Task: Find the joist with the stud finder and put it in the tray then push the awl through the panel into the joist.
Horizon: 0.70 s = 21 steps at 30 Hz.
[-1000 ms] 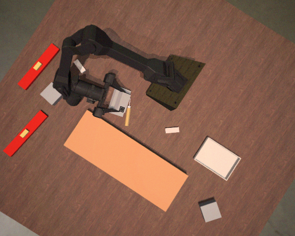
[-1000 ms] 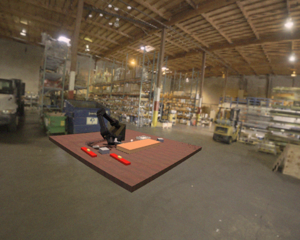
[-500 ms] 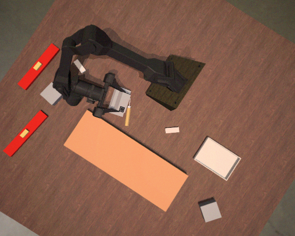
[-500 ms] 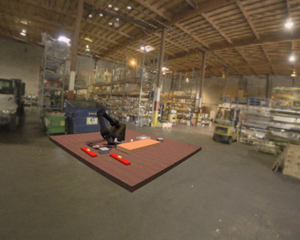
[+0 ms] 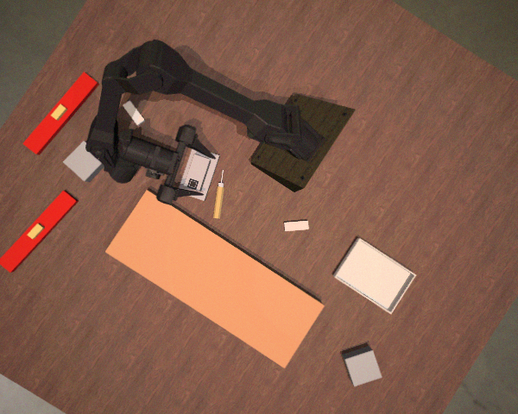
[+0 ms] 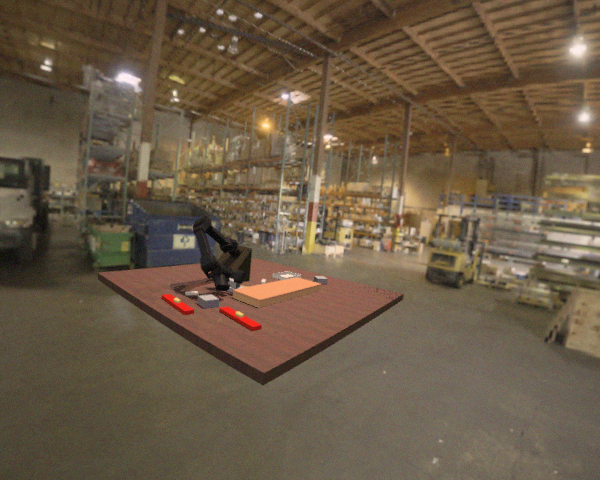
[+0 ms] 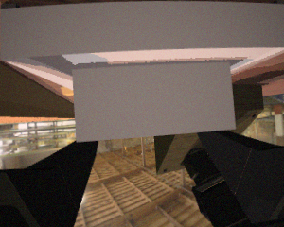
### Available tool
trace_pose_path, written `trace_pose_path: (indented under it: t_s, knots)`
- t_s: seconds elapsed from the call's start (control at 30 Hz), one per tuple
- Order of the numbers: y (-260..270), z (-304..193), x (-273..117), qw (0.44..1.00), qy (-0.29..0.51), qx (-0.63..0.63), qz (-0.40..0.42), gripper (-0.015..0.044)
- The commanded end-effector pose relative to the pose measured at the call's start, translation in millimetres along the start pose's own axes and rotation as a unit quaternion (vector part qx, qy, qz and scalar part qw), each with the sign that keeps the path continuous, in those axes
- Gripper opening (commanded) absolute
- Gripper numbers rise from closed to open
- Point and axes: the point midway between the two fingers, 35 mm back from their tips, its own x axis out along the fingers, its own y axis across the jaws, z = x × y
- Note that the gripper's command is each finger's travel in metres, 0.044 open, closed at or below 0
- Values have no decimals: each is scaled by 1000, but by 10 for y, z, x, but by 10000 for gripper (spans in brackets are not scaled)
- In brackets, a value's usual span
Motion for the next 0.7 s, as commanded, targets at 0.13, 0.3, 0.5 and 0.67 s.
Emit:
trace_pose_path:
  t_s: [0.13,0.3,0.5,0.67]
  knots:
    - [2,2,-48,1000,0,0,0,440]
    - [2,3,-103,1000,0,0,0,440]
    - [3,3,-169,1000,-1,0,0,440]
    - [2,3,-224,1000,-1,0,1,440]
